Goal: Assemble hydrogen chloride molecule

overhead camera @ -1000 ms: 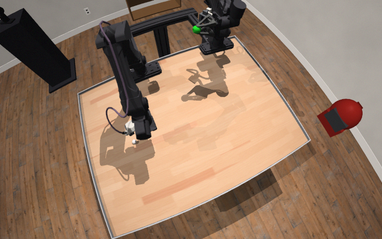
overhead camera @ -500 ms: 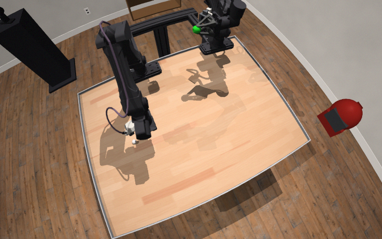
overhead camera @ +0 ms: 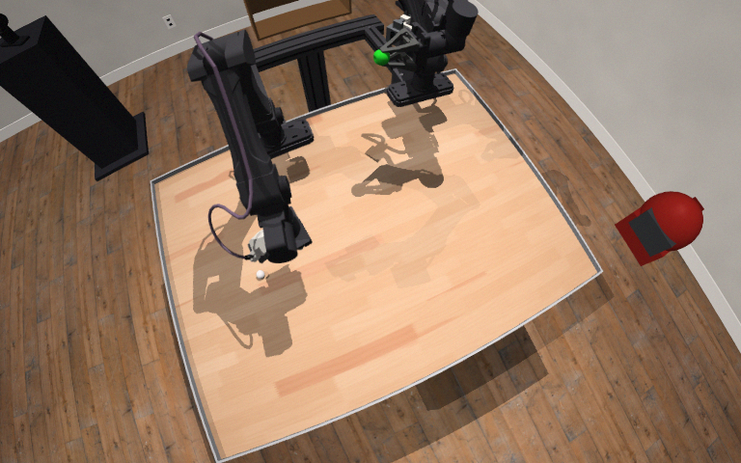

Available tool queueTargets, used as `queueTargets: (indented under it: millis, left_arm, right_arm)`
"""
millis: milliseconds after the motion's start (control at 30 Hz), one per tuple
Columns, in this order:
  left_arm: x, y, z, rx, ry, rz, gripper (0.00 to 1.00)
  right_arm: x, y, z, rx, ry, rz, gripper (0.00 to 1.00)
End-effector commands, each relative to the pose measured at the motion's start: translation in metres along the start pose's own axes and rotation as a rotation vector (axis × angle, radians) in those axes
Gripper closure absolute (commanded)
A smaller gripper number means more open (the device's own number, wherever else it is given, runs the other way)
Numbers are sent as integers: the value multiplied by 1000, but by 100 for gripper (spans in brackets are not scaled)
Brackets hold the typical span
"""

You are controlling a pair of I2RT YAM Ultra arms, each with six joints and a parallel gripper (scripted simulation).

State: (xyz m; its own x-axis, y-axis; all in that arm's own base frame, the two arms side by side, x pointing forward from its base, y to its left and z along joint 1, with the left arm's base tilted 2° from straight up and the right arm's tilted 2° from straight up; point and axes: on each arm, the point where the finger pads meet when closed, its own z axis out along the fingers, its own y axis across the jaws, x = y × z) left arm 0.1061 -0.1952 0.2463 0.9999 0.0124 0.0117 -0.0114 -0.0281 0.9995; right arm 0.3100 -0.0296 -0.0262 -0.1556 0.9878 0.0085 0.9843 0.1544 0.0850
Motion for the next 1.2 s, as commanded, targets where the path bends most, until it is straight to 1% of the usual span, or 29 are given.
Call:
queueTargets:
  millis: [0,267,400,567,833,967,1167]
  left_arm:
    - [-7,16,0,-8,-19,43,100]
    - [-7,16,0,-8,-19,43,100]
    - [-7,16,0,-8,-19,43,100]
    - [-7,16,0,-8,-19,43,100]
    - [-7,16,0,-8,-19,43,100]
    - [-7,16,0,-8,-19,43,100]
    - [-7,16,0,-8,-19,43,100]
  right_arm:
    - [12,17,-16,-94,18,-90,100]
    - [35,29,-33,-194,56,-221,100]
    - [38,30,-37,-212,59,-243,100]
    - [53,37,-49,-277,78,-326,100]
    - [76,42,-66,-373,107,-458,100]
    - [79,42,-69,-390,109,-480,100]
    - [97,45,-84,-469,127,-583,100]
